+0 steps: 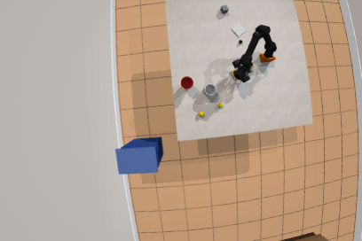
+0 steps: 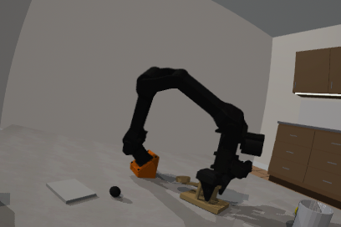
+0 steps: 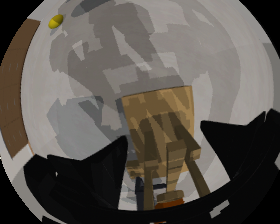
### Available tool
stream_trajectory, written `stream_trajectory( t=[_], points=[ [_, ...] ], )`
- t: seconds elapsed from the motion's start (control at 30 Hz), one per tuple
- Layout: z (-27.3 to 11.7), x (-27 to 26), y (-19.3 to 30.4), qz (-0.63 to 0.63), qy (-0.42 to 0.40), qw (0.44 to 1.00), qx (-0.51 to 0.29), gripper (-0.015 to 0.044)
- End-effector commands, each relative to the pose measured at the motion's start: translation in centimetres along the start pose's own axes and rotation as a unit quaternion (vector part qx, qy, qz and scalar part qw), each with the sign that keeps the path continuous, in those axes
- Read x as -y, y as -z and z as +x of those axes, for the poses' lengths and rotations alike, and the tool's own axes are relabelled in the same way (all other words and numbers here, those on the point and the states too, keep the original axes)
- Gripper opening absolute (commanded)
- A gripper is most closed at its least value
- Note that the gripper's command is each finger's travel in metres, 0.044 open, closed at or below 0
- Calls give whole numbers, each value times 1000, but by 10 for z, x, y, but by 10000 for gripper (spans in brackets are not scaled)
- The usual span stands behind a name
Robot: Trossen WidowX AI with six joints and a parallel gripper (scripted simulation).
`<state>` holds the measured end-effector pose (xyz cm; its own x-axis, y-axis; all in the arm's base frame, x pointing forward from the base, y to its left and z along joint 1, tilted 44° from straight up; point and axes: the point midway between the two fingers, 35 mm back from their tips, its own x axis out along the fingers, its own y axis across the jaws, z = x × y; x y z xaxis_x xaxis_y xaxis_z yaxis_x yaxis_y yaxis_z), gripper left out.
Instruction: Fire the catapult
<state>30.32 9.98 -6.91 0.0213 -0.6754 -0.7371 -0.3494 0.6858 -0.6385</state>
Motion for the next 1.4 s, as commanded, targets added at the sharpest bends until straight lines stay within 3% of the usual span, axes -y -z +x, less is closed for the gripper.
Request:
stream_trajectory(
  t=[0.0,0.23,0.43,0.57,0.77,1.37],
  points=[
    [-1,0,0,0,0,1000,1,335],
    [-1,0,0,0,0,1000,1,151],
    [-1,0,0,0,0,1000,1,111],
    [-39,-1,-1,-1,0,1000,1,6],
    [-49,-1,-1,-3,1,1000,2,0],
    [-21,-1,-2,-4,2,1000,2,0]
  ],
)
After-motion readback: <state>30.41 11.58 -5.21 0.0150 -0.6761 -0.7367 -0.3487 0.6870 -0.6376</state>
